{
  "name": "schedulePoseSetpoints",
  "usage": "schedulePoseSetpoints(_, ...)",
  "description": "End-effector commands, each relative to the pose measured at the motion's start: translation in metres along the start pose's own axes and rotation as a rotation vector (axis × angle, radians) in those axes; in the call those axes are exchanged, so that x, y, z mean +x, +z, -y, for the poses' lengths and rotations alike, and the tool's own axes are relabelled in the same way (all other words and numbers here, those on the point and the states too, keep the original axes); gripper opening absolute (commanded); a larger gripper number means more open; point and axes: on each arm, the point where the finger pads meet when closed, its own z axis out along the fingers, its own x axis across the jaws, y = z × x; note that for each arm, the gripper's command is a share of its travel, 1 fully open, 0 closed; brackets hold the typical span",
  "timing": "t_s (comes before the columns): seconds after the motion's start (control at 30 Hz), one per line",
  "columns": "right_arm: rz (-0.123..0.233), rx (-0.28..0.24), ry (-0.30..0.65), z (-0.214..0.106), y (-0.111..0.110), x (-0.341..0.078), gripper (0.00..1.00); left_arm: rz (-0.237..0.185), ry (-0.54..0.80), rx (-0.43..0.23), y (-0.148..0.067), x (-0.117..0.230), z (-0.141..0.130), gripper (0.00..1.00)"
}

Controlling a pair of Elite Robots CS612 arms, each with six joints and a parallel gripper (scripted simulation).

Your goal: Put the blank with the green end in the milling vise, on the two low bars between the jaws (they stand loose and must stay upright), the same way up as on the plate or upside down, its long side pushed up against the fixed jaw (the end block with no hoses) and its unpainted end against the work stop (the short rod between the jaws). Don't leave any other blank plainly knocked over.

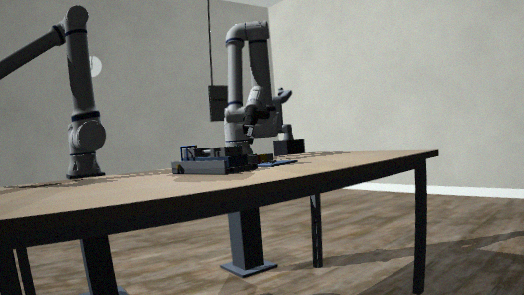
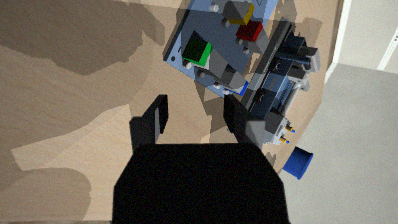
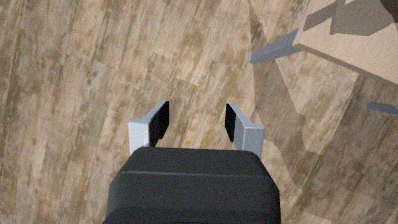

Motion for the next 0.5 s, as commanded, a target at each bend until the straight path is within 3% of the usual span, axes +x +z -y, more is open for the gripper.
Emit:
schedulePoseSetpoints(0.0, -0.007, -0.008, 0.033, 0.004, 0.004, -0.022, 1.00, -0.001, 0.000, 0.000, 0.000, 0.001, 0.000, 1.00)
schedulePoseSetpoints(0.47, -0.023, -0.023, 0.112, 0.020, 0.016, -0.072, 1.00, -0.001, 0.000, 0.000, 0.000, 0.001, 0.000, 1.00)
